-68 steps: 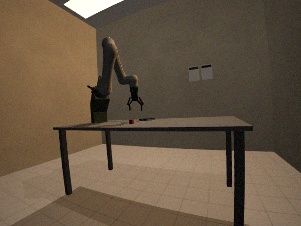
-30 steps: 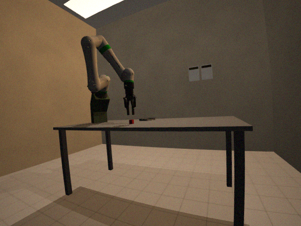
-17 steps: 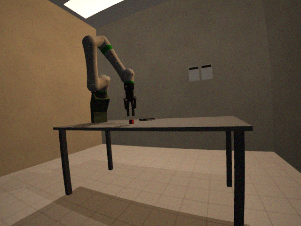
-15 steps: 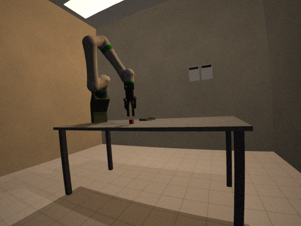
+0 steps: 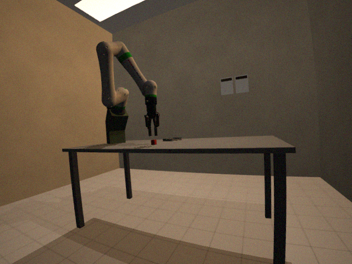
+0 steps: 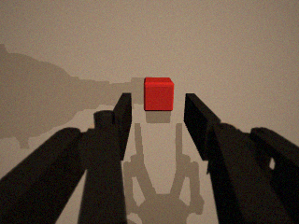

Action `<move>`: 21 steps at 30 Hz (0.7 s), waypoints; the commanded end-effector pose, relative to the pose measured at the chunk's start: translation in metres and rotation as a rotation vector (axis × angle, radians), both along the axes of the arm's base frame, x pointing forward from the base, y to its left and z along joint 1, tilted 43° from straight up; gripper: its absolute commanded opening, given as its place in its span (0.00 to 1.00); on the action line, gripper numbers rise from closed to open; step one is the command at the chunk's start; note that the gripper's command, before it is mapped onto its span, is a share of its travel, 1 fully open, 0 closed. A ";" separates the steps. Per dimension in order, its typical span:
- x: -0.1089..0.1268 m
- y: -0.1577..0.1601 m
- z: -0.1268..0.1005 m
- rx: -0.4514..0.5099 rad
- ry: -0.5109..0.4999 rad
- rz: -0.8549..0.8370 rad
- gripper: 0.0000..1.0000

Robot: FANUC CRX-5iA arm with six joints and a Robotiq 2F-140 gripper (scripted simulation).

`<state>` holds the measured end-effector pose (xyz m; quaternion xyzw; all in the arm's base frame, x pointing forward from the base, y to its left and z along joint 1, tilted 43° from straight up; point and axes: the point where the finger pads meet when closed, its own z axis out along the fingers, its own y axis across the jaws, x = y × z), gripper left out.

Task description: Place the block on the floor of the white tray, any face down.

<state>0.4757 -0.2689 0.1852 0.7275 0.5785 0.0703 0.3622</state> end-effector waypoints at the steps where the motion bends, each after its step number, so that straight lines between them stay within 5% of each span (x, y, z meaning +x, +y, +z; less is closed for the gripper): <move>1: 0.000 0.000 0.001 0.000 -0.001 0.000 0.39; 21: 0.009 -0.007 -0.010 0.002 -0.001 0.001 0.39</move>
